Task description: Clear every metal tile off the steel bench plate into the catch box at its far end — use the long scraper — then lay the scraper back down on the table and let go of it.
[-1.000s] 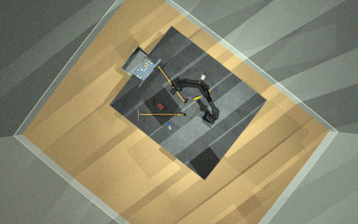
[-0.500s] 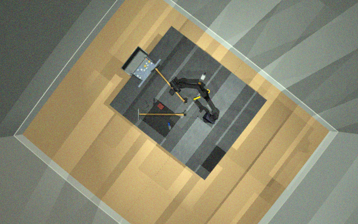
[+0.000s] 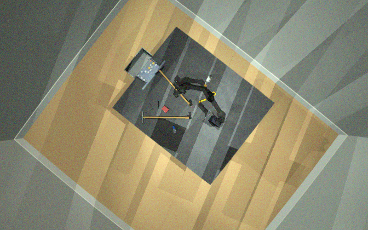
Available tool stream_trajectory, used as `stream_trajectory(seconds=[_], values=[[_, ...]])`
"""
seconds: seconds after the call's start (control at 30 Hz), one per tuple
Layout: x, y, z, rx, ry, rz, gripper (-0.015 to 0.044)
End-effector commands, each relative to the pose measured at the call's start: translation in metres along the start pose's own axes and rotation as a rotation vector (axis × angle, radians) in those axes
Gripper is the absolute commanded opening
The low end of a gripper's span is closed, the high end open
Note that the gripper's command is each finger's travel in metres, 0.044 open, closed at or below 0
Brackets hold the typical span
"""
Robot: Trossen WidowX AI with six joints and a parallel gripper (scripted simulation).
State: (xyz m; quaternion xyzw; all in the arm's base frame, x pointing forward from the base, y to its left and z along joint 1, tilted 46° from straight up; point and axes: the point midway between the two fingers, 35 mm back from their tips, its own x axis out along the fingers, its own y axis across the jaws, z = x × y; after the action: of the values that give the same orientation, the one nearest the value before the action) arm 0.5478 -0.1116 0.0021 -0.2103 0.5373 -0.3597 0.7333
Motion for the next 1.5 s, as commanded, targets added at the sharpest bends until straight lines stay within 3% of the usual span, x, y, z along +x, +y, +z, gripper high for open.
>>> stream_trajectory(seconds=[0.0,0.6,1.47], values=[[-0.018,0.0,0.004,0.003,-0.005,-0.002,0.0],[-0.079,-0.039,0.012,-0.011,-0.01,-0.001,0.0],[-0.023,-0.037,0.006,-0.047,-0.006,0.009,0.0]])
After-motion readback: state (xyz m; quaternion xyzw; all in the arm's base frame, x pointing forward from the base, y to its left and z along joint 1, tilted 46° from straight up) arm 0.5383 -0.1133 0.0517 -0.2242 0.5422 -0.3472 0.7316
